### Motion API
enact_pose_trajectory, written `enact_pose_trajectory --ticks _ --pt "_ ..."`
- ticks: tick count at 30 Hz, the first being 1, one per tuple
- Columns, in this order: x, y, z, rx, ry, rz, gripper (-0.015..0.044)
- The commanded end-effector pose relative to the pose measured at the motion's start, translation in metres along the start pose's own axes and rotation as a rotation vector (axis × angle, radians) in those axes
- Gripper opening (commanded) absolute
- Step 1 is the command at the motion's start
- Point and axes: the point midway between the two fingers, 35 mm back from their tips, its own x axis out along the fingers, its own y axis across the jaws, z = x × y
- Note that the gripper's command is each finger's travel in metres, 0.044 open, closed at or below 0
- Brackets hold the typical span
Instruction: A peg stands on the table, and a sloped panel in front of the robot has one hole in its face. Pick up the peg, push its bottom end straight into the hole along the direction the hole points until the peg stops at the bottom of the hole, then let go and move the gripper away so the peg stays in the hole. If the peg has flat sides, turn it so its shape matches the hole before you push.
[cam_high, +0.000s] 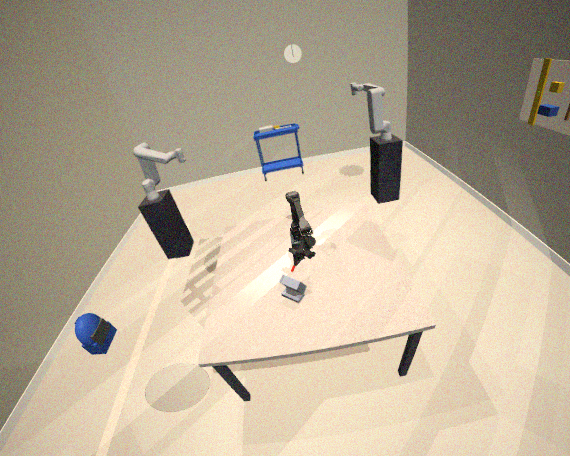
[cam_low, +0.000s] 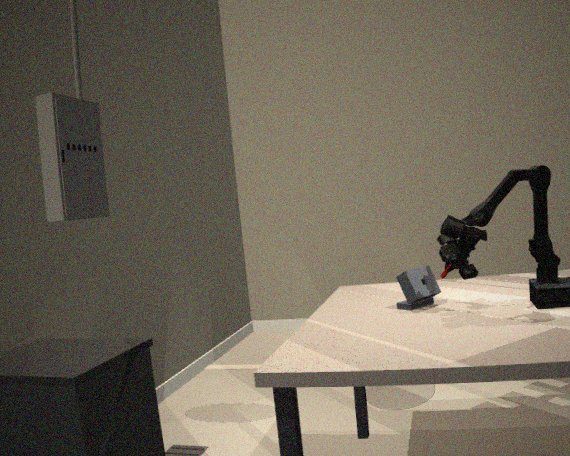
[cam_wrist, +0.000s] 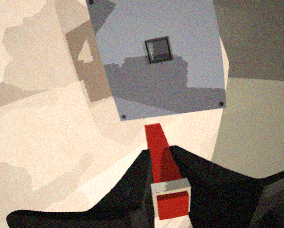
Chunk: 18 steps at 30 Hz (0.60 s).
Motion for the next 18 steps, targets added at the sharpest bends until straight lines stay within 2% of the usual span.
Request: enact_pose_trajectory --ticks 1,18 --pt "-0.003 0.004 0.001 -0.020 -0.006 -0.019 0.0000" --pt "-0.016 0.010 0.013 -0.053 -0.055 -0.099 0.0000"
